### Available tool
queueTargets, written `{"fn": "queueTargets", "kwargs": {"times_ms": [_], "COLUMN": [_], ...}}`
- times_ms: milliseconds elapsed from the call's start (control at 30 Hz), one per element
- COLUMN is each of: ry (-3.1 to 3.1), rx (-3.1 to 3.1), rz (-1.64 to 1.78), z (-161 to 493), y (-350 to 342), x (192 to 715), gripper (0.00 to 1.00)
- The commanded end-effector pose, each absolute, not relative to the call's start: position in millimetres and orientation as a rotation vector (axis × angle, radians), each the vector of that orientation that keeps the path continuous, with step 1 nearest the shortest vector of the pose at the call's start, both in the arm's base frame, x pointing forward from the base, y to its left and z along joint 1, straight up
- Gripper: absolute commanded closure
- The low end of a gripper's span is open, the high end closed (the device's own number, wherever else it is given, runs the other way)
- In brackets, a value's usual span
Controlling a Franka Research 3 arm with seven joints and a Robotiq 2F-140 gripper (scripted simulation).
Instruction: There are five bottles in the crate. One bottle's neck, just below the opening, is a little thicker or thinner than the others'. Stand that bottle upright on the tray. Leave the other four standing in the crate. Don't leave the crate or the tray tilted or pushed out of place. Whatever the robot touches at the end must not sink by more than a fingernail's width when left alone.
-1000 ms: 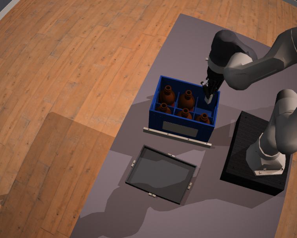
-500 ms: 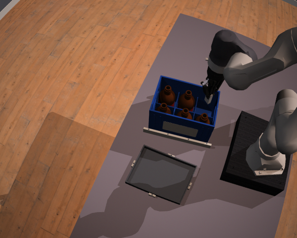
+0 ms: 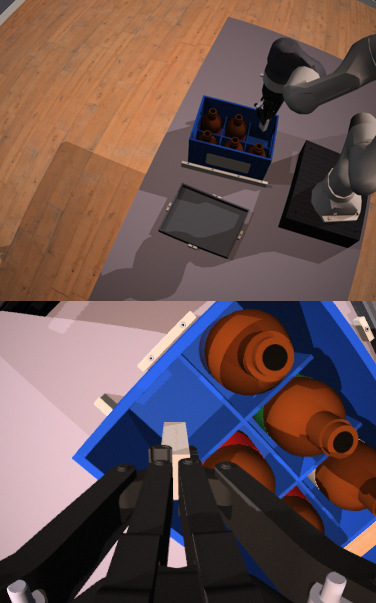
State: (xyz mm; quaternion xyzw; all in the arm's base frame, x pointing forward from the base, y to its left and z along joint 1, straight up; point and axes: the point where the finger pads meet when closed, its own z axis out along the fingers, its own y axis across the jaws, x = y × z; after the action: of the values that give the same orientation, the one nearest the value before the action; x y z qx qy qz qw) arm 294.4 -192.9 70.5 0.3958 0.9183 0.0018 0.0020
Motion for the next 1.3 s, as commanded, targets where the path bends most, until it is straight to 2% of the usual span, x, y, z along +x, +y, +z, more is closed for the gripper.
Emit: {"fn": "queueTargets", "kwargs": {"times_ms": [0,100,133,1267], "ry": [2.885,2.885,2.885,2.885], "rx": [1.236,1.236,1.236,1.236], "rz": [0.007,0.007,0.007,0.007], "z": [69.4,69.4,69.4,69.4], "y": [-192.4,-192.4,-192.4,-192.4], "x": [293.6,293.6,293.6,293.6], "gripper": [0.9,0.9,0.56,0.56]}}
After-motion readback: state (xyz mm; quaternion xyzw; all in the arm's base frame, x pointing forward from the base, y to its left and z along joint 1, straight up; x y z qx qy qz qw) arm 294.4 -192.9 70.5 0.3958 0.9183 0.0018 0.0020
